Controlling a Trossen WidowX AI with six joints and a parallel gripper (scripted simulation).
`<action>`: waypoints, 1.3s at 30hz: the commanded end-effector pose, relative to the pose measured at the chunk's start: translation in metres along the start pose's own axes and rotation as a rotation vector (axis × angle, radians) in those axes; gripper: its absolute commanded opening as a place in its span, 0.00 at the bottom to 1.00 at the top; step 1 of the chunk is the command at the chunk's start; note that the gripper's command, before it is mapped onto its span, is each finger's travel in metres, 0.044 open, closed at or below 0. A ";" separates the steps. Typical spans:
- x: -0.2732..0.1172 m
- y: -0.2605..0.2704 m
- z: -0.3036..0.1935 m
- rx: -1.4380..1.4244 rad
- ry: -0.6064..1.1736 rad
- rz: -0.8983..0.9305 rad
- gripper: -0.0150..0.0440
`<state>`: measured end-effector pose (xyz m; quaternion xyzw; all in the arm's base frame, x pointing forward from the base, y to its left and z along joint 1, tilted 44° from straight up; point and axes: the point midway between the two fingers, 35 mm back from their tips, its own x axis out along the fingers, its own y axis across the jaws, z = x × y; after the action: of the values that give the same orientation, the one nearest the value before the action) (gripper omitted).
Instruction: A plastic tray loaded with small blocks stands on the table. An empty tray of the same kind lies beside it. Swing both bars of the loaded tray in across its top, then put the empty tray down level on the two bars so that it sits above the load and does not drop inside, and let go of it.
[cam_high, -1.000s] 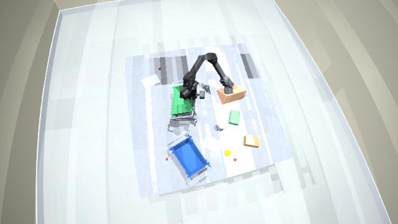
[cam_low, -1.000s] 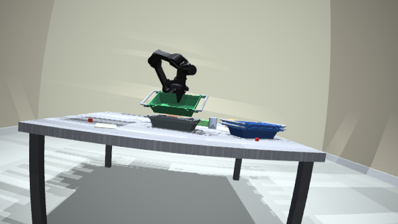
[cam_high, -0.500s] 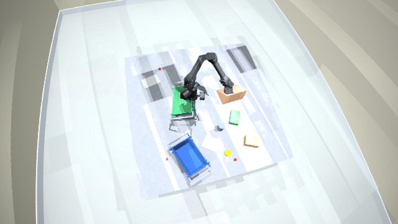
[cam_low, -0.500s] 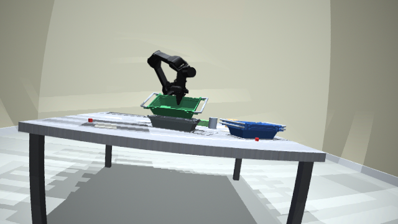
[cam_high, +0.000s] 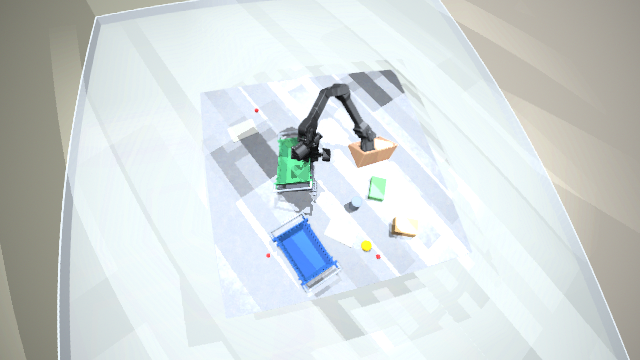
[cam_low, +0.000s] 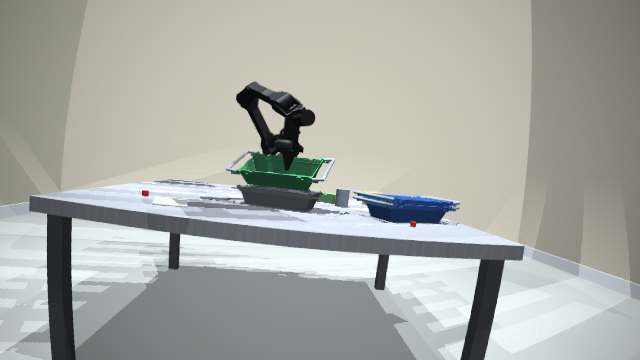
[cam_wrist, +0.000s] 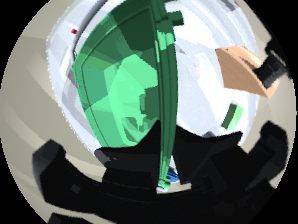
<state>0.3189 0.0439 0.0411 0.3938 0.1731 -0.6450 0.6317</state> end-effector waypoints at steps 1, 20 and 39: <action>0.004 -0.005 0.000 -0.002 0.001 -0.013 0.25; 0.016 -0.012 0.000 -0.002 0.000 -0.013 0.25; 0.023 -0.015 0.000 -0.002 0.000 -0.013 0.25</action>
<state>0.3109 0.0335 0.0237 0.3952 0.1707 -0.6429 0.6335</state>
